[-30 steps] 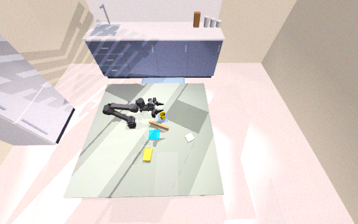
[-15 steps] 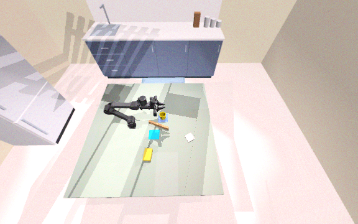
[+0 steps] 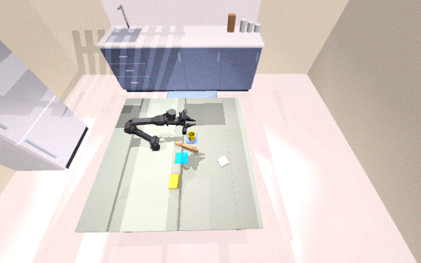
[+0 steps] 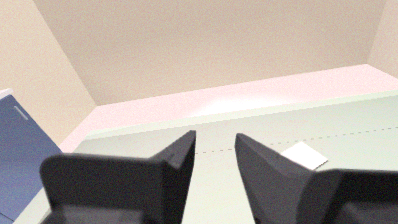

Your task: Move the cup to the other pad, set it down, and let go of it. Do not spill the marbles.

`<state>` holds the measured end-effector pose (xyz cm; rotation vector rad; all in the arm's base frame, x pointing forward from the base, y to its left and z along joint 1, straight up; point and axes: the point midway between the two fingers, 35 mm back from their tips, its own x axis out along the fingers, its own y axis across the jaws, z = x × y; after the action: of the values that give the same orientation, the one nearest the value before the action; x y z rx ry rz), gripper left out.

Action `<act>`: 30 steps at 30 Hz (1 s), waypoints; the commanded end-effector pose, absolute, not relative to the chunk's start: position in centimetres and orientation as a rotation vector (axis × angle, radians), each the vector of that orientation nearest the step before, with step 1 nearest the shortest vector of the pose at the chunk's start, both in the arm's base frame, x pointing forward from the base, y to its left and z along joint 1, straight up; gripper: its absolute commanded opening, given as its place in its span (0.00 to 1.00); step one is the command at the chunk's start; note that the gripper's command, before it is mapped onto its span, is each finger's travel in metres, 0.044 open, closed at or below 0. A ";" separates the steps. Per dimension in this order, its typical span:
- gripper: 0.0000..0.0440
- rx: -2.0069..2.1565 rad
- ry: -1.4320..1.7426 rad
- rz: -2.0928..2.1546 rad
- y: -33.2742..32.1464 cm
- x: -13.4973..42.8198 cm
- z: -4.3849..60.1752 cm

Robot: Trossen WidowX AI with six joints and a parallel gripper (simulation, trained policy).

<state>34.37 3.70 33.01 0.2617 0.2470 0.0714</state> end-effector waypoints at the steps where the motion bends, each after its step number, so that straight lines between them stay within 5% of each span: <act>1: 0.30 0.297 0.285 0.081 4.3 34.5 33.0; 30: 0.36 0.634 0.685 -0.012 8.1 35.1 31.5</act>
<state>35.12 7.64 31.63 0.6104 0.6529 -0.0072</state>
